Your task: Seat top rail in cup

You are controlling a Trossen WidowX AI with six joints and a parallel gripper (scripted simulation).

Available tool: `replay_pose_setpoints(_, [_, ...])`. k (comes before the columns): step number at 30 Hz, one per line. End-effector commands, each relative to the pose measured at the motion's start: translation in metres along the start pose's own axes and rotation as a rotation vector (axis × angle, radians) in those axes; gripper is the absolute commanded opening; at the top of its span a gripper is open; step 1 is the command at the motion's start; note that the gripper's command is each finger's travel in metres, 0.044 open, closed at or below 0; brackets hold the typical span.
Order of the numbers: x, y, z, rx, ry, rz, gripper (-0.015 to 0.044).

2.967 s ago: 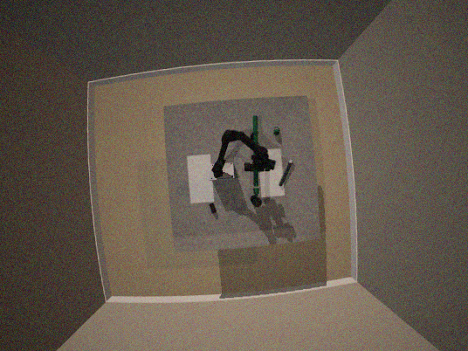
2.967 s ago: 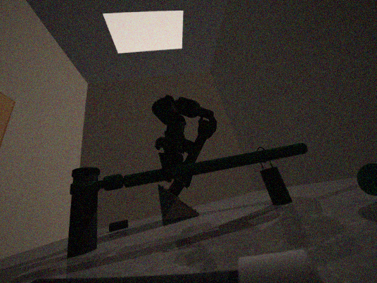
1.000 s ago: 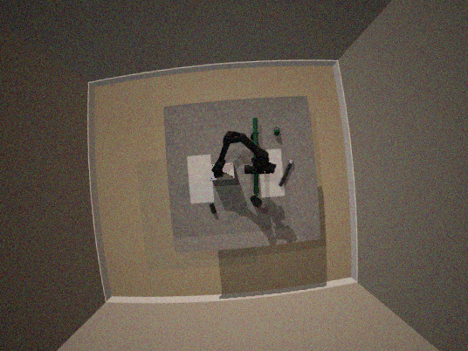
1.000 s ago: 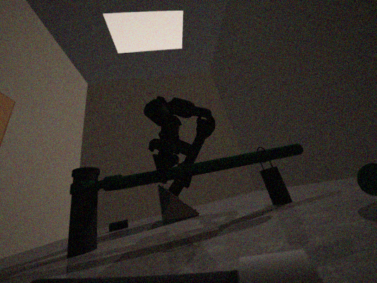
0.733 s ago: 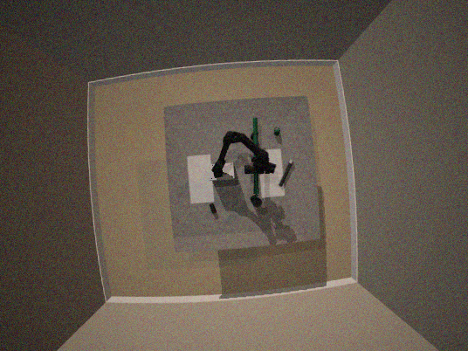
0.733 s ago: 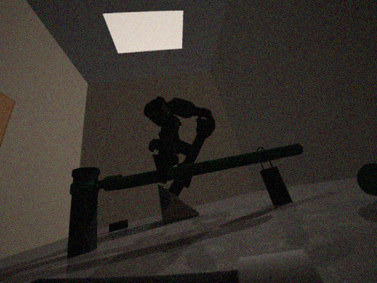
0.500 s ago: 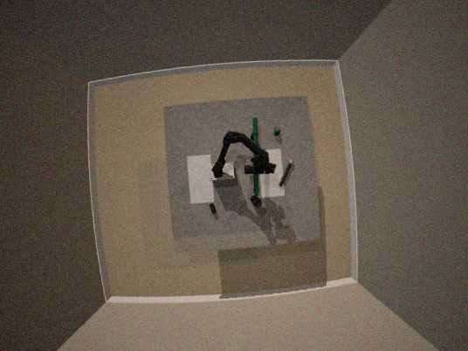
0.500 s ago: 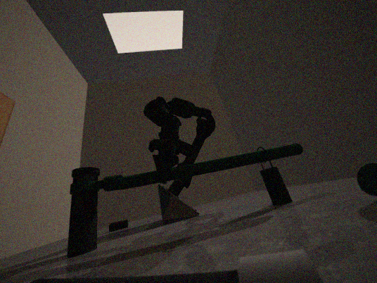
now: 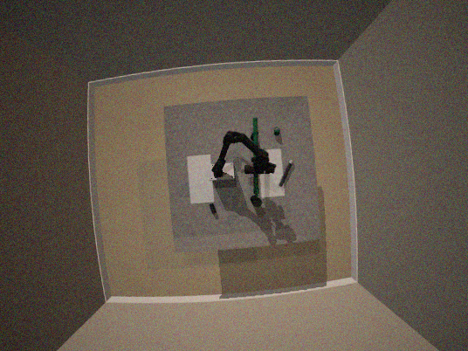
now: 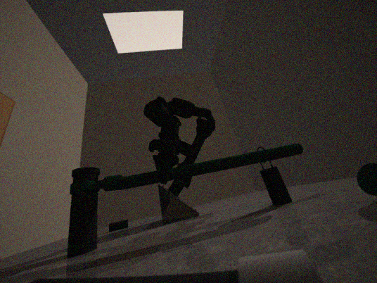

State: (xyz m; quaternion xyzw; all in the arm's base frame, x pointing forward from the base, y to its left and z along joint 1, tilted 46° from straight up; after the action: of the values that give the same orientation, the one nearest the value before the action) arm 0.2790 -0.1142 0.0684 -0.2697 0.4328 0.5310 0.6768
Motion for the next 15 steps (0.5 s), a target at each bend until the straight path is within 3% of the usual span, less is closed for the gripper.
replay_pose_setpoints(1, [-0.0022,-0.0009,-0.0016,-0.001,0.006,-0.004,0.0000])
replay_pose_setpoints(15, [-0.0032,-0.0015,-0.0030,-0.003,0.009,-0.005,0.0000])
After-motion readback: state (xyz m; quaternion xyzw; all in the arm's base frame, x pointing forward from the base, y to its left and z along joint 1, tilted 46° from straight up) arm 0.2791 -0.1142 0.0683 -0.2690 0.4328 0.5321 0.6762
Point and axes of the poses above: the point midway between the two fingers, 35 mm back from their tips, its own x axis out along the fingers, its own y axis across the jaws, z = x × y, the point moved 3 cm from there along -x, back along the fingers, and after that the axes turned 4 degrees about x, right-handed, at the moved point
